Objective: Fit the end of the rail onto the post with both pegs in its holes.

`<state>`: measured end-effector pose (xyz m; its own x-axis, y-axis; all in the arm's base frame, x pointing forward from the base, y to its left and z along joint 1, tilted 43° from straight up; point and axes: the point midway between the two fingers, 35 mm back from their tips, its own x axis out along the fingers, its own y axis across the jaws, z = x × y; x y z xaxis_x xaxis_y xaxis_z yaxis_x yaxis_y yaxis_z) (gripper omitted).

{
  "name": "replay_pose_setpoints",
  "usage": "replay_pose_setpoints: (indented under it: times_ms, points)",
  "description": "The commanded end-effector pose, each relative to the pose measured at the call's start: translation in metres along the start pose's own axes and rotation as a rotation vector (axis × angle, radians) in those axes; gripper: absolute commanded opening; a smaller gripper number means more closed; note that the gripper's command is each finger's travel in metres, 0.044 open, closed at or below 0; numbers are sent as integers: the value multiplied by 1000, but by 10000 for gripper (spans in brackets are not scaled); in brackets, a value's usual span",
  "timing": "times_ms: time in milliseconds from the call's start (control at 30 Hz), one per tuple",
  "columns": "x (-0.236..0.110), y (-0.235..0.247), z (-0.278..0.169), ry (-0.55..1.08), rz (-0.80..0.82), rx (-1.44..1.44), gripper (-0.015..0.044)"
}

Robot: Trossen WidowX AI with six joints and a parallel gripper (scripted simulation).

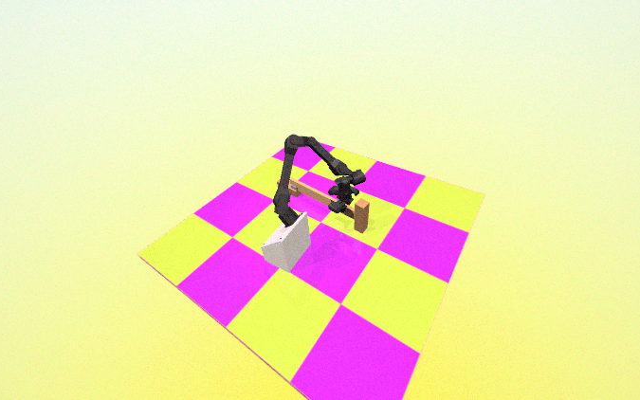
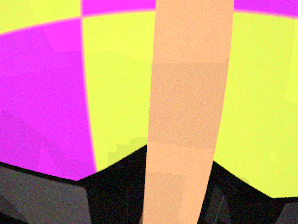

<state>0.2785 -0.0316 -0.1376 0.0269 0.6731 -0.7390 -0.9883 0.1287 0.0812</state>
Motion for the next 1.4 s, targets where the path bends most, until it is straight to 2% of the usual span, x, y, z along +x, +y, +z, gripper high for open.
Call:
replay_pose_setpoints:
  times_ms: [0, 1367]
  points:
    - [-2, -2, -3, 2, -9, -2, 0]
    - [-3, -3, -15, 3, -9, -2, 0]
